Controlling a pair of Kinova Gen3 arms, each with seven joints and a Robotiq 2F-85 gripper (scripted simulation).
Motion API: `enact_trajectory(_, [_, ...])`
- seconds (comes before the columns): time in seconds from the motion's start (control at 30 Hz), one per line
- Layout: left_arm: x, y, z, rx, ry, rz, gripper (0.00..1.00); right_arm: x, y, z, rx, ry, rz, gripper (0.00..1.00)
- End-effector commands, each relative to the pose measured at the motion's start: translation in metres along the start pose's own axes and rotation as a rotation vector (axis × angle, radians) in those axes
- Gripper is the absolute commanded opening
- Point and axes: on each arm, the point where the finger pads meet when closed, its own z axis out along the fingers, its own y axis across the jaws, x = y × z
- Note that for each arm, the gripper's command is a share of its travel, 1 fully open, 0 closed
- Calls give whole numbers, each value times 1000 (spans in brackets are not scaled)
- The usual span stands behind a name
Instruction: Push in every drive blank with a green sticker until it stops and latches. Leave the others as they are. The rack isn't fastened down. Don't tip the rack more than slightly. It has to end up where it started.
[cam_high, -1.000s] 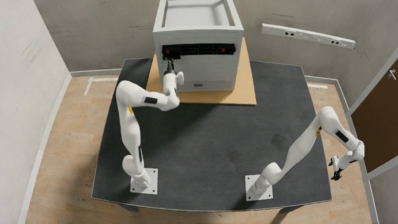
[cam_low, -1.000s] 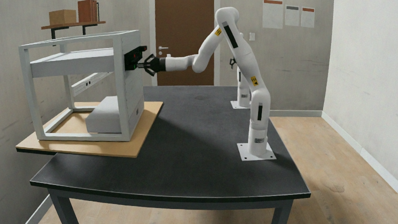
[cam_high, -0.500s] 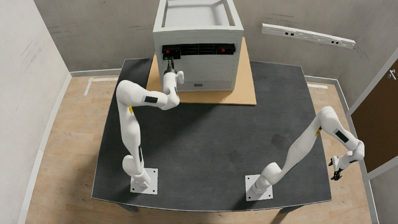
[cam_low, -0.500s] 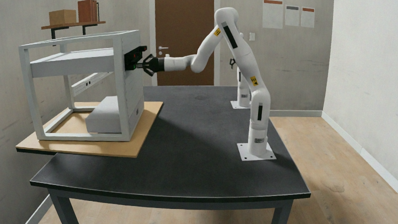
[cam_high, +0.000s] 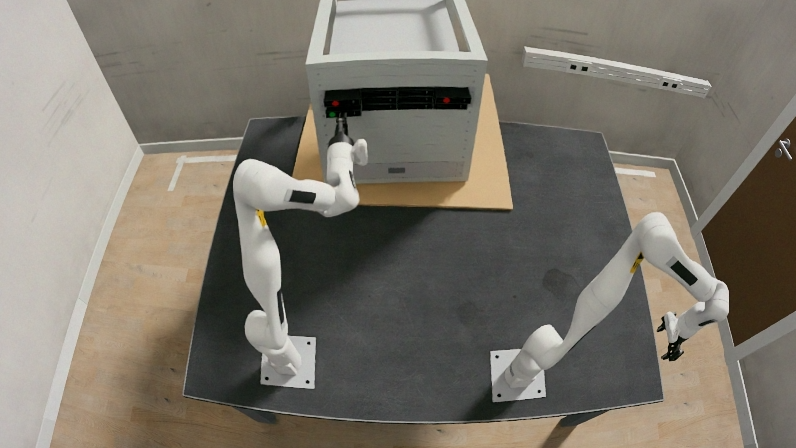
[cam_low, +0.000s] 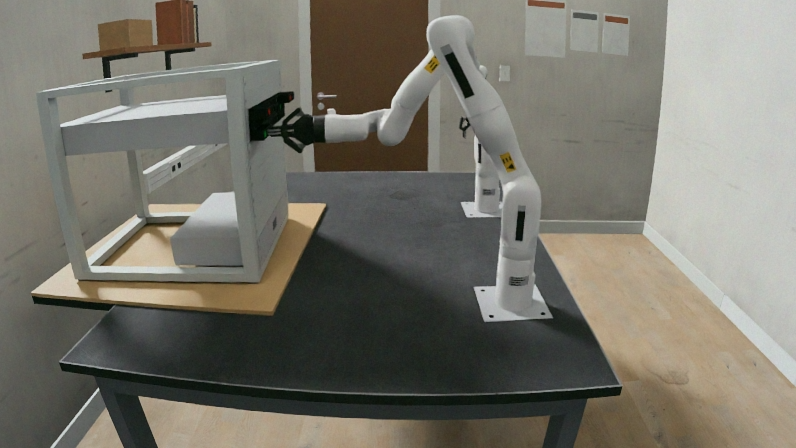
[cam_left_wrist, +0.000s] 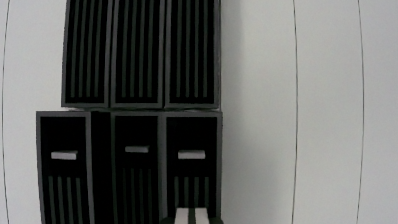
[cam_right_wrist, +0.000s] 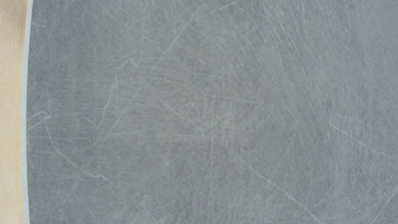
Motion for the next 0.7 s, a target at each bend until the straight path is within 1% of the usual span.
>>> enact_trajectory(0.0, [0, -1, 0, 2, 0, -1, 99, 0, 0, -1, 0, -2, 0, 1000])
enact_trajectory(0.4, [0, -1, 10, 2, 0, -1, 99, 0, 0, -1, 0, -2, 0, 1000])
enact_trajectory(0.67, [0, -1, 10, 2, 0, -1, 99, 0, 0, -1, 0, -2, 0, 1000])
